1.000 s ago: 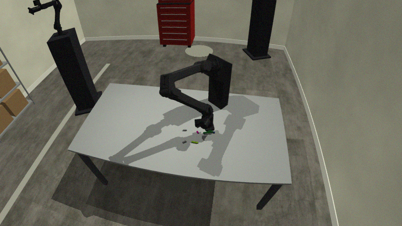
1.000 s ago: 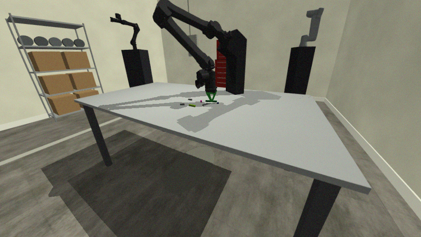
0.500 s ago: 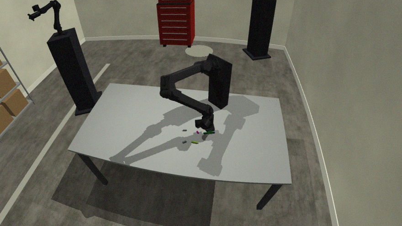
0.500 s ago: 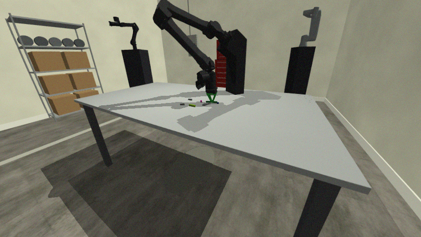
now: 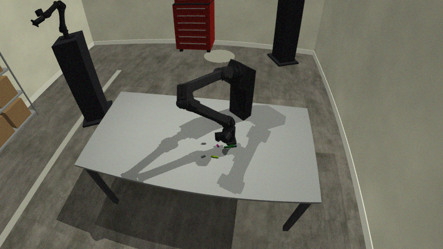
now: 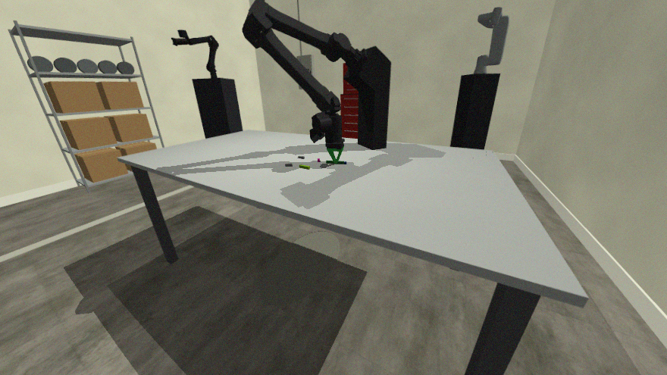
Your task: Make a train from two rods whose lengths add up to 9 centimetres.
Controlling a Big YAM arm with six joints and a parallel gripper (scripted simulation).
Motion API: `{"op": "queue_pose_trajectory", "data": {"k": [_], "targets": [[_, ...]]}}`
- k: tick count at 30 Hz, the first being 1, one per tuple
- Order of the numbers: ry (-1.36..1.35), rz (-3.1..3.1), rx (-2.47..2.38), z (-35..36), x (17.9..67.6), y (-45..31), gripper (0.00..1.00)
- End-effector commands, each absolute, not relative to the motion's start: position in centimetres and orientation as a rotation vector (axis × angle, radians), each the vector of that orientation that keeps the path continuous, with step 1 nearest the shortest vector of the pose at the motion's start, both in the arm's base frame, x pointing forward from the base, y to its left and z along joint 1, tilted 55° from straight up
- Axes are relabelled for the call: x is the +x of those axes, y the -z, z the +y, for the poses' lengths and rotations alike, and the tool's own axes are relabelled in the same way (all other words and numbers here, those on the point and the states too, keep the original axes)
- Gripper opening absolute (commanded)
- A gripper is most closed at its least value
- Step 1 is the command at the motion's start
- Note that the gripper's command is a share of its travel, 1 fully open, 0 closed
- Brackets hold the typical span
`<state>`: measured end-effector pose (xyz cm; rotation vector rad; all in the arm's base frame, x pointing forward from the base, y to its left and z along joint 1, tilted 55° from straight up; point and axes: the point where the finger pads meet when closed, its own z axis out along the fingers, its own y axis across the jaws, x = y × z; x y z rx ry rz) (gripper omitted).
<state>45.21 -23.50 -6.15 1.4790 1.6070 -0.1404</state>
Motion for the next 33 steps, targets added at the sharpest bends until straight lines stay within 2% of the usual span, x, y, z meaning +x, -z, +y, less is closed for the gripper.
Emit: {"op": "queue_pose_trajectory", "data": {"k": [1, 31, 33], "targets": [[0.145, 1.603, 1.476, -23.75, 44.77, 6.18, 0.04], [0.145, 1.603, 1.476, -23.75, 44.77, 6.18, 0.04], [0.145, 1.603, 1.476, -23.75, 44.77, 6.18, 0.08]]}}
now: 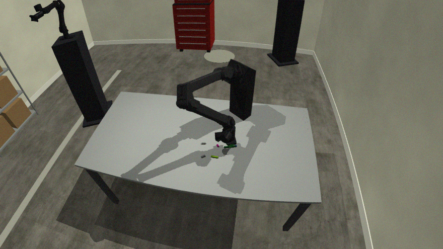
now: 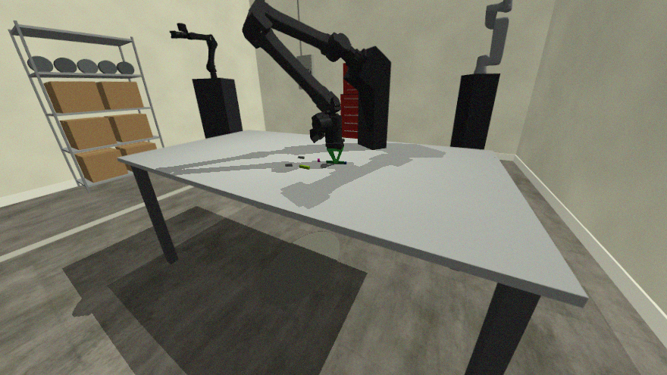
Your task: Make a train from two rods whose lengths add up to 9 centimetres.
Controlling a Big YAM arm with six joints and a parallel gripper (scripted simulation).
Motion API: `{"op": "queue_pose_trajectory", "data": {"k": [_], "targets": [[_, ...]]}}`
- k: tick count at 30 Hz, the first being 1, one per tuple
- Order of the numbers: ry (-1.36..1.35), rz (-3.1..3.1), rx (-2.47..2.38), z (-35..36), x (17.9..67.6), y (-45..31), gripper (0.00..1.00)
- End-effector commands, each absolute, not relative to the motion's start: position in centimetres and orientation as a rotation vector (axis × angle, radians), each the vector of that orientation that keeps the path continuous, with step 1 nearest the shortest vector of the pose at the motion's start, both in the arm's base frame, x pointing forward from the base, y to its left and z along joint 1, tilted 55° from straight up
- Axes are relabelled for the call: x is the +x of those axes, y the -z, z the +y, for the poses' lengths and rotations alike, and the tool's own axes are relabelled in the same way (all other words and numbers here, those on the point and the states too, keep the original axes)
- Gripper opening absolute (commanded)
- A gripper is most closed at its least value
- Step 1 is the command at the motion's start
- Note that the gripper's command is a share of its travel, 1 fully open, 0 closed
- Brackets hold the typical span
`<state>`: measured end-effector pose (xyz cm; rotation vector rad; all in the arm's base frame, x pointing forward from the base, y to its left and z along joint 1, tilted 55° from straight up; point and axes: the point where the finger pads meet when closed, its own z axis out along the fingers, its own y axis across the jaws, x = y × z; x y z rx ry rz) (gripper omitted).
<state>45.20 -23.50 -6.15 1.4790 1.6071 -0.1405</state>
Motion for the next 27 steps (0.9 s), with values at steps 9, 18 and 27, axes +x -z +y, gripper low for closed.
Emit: {"op": "queue_pose_trajectory", "data": {"k": [9, 18, 27], "targets": [[0.145, 1.603, 1.476, -23.75, 44.77, 6.18, 0.2], [0.145, 1.603, 1.476, -23.75, 44.77, 6.18, 0.23], [0.139, 1.609, 1.473, -22.88, 44.07, 5.68, 0.23]]}}
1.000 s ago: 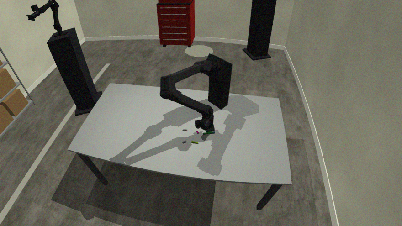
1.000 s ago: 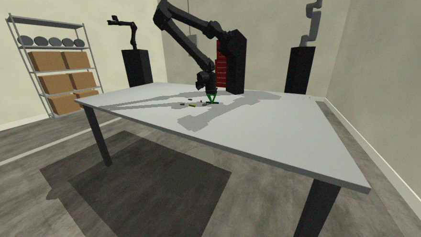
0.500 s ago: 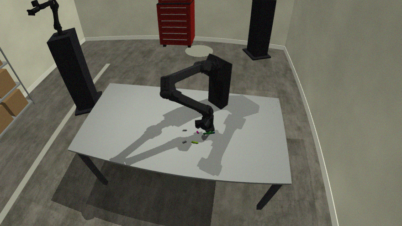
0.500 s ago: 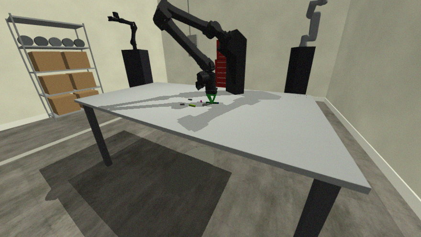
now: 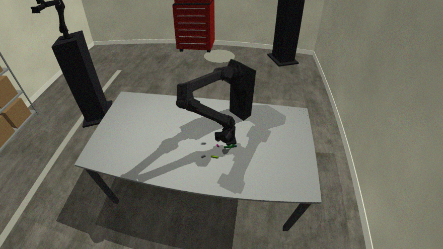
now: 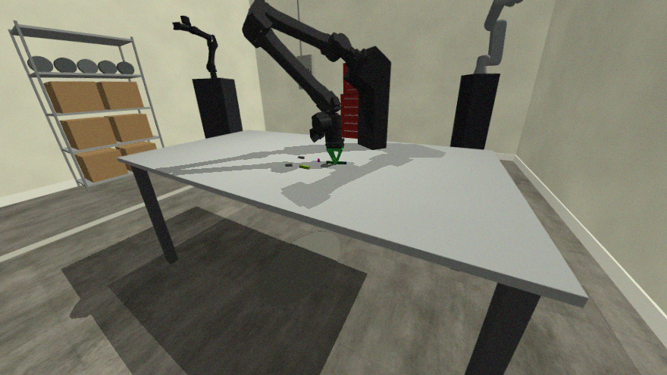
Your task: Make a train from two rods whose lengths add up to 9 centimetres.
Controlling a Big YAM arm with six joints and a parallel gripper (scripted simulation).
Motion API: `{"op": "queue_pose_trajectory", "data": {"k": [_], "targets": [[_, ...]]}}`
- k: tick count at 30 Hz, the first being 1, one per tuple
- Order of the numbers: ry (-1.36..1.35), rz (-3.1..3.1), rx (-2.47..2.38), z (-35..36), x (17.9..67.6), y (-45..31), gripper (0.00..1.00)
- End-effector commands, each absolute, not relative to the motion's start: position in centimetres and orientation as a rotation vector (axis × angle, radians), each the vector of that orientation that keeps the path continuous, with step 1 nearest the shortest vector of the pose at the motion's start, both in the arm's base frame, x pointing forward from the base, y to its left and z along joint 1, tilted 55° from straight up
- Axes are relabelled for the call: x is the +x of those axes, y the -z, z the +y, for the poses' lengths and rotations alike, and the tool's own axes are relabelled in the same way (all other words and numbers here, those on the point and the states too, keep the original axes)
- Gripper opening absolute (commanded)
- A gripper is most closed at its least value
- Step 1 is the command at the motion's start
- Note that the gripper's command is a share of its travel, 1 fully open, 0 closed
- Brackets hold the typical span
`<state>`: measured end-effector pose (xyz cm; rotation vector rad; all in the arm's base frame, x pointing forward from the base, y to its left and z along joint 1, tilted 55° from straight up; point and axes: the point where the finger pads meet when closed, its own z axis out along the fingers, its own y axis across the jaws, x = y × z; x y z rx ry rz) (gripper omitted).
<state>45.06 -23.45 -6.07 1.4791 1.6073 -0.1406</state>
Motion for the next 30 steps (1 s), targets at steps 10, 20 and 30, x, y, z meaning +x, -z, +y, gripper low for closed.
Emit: {"op": "queue_pose_trajectory", "data": {"k": [10, 20, 30], "targets": [[0.138, 1.626, 1.479, -19.8, 41.9, 3.8, 0.23], [0.138, 1.623, 1.477, -17.6, 39.9, 1.7, 0.23], [0.149, 1.615, 1.49, -17.8, 39.9, 1.5, 1.0]]}}
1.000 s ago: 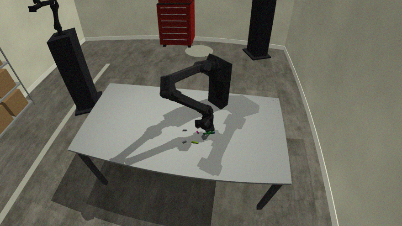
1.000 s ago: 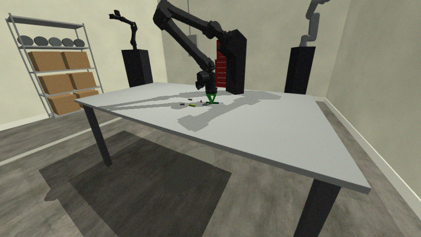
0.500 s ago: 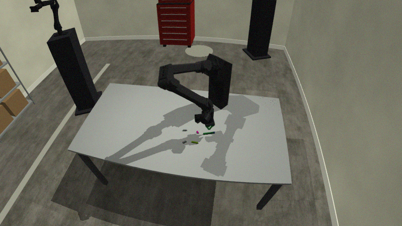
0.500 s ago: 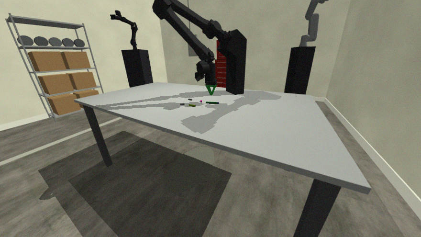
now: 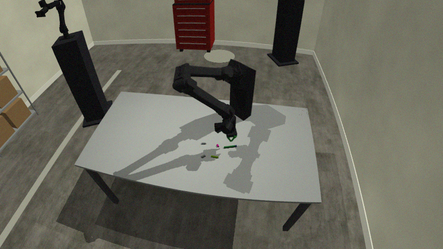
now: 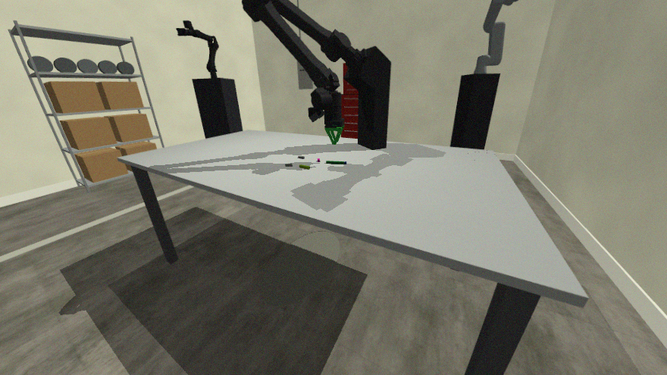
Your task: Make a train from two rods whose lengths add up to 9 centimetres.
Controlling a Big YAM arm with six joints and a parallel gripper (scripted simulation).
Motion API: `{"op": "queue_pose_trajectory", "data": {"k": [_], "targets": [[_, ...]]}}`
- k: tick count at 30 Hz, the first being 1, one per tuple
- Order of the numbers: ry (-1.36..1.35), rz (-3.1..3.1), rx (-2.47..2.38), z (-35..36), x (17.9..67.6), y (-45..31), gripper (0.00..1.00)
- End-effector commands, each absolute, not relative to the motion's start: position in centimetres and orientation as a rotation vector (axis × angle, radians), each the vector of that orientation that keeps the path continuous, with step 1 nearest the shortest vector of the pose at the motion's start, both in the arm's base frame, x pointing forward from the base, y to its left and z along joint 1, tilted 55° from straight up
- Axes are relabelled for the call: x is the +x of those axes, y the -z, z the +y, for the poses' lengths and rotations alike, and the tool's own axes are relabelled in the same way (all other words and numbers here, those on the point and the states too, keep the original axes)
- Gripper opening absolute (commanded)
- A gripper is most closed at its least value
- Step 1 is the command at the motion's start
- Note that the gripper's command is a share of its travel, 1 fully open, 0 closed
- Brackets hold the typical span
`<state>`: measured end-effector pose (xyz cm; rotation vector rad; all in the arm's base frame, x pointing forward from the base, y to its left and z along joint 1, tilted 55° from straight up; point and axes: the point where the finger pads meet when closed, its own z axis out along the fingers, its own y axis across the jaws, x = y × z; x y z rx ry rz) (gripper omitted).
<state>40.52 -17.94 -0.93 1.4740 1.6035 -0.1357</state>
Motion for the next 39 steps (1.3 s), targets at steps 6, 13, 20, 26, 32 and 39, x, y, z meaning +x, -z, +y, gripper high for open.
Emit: {"op": "queue_pose_trajectory", "data": {"k": [6, 13, 20, 26, 32, 39], "targets": [[0.145, 1.609, 1.485, -17.8, 40.0, 1.1, 1.0], [0.145, 1.609, 1.485, -17.8, 40.0, 1.1, 1.0], [0.145, 1.609, 1.485, -17.8, 40.0, 1.1, 1.0], [0.137, 1.622, 1.476, -16.6, 39.1, 0.7, 1.0], [0.136, 1.618, 1.475, -15.0, 37.8, -0.8, 1.0], [0.13, 1.609, 1.472, -13.3, 36.7, -2.8, 1.0]]}}
